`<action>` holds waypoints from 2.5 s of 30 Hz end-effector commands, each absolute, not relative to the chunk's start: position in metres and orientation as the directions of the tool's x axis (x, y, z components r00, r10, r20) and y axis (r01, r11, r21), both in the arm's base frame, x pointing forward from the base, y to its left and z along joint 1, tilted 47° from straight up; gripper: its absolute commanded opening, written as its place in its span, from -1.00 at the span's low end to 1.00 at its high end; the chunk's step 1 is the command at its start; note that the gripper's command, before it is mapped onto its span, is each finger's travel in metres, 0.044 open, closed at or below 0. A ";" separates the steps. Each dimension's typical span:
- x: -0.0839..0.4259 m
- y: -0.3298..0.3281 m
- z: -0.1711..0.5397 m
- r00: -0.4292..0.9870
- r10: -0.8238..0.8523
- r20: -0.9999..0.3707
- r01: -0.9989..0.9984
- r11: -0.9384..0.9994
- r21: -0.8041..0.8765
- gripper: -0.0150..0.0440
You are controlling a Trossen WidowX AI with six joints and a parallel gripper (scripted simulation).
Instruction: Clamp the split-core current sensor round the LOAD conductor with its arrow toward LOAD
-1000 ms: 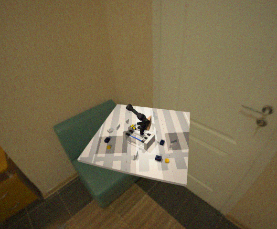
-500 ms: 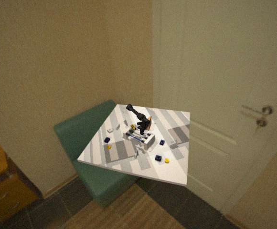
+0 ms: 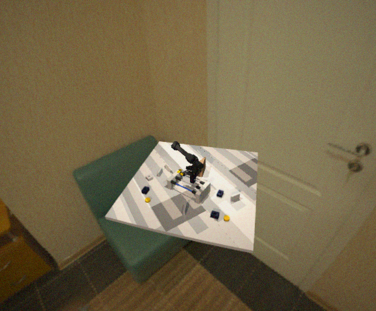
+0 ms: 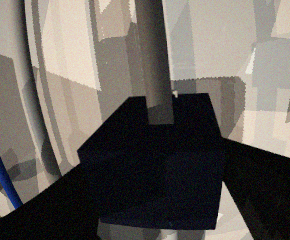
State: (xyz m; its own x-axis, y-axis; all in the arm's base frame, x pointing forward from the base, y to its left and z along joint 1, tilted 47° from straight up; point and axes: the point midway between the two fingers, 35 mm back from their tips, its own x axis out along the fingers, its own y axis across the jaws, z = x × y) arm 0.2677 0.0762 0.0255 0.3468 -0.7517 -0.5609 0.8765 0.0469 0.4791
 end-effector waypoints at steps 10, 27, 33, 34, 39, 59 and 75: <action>0.267 0.076 0.026 0.346 -0.752 -0.562 0.877 0.046 0.478 0.37; 0.267 0.076 0.026 0.346 -0.752 -0.562 0.877 0.046 0.478 0.37; 0.267 0.076 0.026 0.346 -0.752 -0.562 0.877 0.046 0.478 0.37; 0.267 0.076 0.026 0.346 -0.752 -0.562 0.877 0.046 0.478 0.37; 0.267 0.076 0.026 0.346 -0.752 -0.562 0.877 0.046 0.478 0.37; 0.268 0.077 0.026 0.348 -0.751 -0.561 0.876 0.048 0.479 -0.03; 0.268 0.078 0.027 0.331 -0.753 -0.569 0.883 0.035 0.468 -0.49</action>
